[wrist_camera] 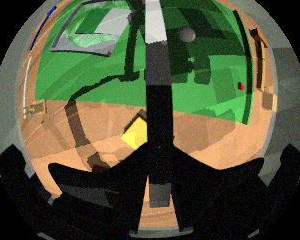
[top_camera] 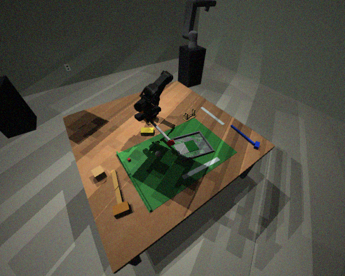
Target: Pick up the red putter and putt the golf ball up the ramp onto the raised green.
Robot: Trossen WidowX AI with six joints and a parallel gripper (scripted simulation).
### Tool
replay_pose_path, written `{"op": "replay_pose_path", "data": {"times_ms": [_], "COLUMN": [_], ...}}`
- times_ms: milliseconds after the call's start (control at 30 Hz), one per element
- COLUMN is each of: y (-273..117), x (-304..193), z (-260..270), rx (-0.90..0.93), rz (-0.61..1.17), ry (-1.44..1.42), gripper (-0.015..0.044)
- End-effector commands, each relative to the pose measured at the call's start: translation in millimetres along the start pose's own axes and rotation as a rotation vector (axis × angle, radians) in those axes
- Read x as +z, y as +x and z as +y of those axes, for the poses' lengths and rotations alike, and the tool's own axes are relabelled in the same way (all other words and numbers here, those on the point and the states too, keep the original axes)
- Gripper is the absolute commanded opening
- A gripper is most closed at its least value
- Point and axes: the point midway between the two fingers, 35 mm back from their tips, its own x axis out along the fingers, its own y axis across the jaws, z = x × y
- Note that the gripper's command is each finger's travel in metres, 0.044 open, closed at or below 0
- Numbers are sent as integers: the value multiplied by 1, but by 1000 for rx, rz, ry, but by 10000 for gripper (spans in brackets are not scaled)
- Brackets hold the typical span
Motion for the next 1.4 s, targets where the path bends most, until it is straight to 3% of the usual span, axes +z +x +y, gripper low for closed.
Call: {"op": "replay_pose_path", "data": {"times_ms": [0,267,1367], "y": [0,4,66], "x": [-11,-39,-41], "z": [-20,-56,-57], "rx": [-4,3,5], "rz": [7,32,32], "ry": [118,360,364], "gripper": [0,0,0]}}
